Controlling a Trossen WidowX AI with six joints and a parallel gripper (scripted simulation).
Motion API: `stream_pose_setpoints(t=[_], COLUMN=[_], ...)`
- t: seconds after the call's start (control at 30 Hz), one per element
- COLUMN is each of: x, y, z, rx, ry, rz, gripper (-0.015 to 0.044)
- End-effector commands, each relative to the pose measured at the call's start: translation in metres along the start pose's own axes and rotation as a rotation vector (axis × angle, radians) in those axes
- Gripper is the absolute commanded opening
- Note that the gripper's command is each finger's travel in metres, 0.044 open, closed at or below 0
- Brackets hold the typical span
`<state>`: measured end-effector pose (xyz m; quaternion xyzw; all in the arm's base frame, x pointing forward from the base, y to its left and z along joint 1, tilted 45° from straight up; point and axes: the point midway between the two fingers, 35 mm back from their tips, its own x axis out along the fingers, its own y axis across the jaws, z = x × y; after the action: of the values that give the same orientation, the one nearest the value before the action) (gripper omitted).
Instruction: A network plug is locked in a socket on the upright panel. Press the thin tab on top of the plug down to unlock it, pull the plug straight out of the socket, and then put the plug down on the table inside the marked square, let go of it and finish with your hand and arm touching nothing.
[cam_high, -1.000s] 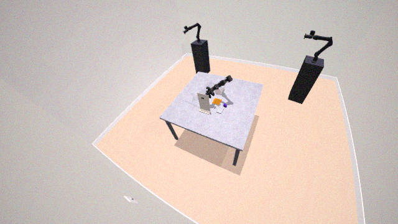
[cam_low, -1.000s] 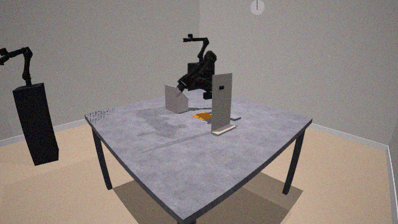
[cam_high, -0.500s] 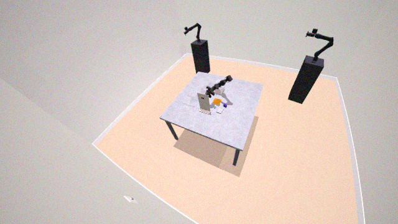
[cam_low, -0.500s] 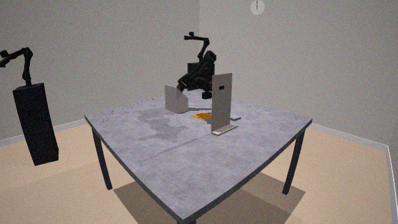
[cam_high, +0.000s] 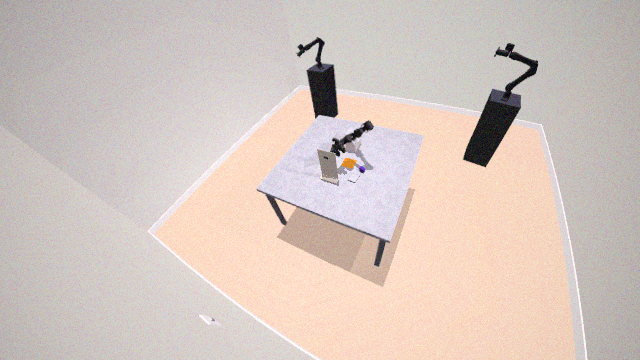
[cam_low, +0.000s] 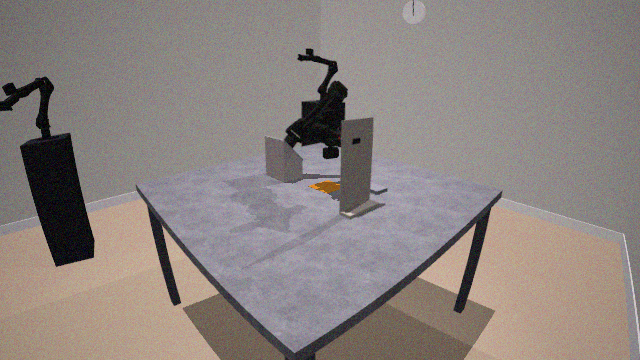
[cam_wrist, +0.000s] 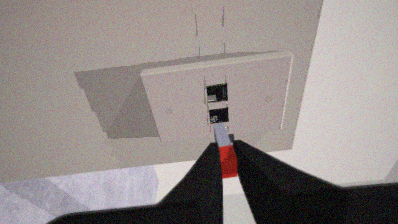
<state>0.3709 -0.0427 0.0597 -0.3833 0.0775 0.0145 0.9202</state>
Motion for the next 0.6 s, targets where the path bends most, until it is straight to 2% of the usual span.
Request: stream_pose_setpoints(t=[0.0, 0.57], x=[-0.003, -0.014], y=[0.001, 0.001], z=[-0.001, -0.005], rx=[-0.006, -0.007], ry=[-0.004, 0.002], rz=[0.005, 0.012], gripper=[0.0, 0.0])
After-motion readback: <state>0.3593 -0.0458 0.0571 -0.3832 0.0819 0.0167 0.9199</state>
